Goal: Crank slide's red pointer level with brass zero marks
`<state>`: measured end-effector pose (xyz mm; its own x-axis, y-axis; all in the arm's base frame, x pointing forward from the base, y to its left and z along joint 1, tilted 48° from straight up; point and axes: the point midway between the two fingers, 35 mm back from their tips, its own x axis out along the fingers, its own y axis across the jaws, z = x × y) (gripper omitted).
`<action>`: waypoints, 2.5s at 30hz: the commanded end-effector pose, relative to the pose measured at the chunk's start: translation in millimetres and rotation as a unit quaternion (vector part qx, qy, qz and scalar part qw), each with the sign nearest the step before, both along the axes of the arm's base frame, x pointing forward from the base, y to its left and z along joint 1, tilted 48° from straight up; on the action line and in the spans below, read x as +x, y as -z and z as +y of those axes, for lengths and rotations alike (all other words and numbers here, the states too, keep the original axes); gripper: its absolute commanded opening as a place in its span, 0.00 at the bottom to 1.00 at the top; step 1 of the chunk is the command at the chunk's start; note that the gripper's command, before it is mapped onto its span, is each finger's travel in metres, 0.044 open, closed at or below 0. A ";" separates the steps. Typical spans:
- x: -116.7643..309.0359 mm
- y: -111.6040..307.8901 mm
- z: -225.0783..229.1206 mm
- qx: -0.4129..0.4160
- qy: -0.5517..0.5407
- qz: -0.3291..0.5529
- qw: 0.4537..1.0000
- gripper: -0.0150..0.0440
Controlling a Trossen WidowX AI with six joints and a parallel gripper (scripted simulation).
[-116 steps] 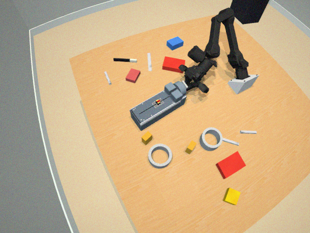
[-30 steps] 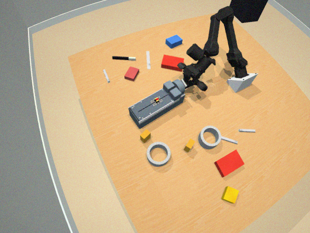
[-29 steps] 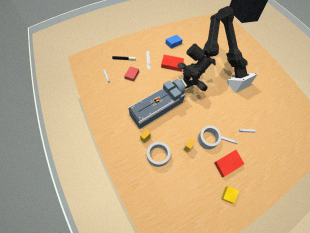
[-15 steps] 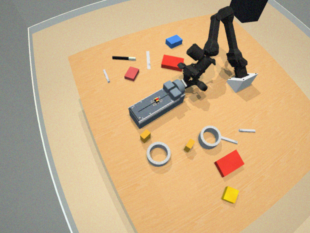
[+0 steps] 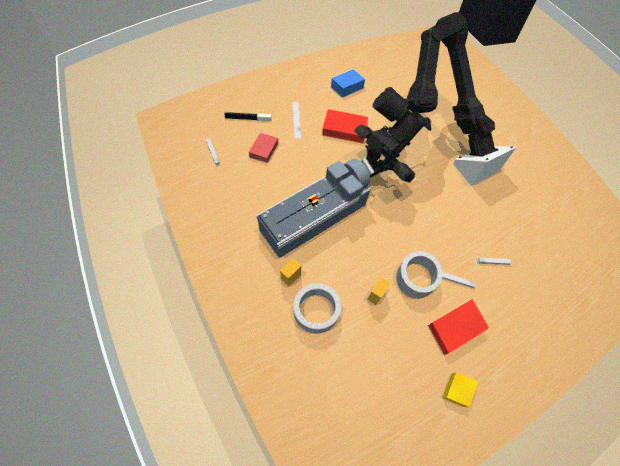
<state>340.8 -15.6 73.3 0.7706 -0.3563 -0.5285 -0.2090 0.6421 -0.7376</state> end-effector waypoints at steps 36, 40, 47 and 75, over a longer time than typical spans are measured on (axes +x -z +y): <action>0.0 -0.2 -0.2 0.000 0.000 0.000 1.000 0.43; 0.0 -0.2 -0.2 0.000 0.000 0.000 1.000 0.61; 0.0 -0.2 -0.2 0.000 0.000 0.000 1.000 0.92; -7.6 -75.0 91.1 0.006 -0.001 0.009 1.000 1.00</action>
<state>335.7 59.8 134.0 0.7640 -0.3434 -0.5462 -0.2261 0.6504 -0.7251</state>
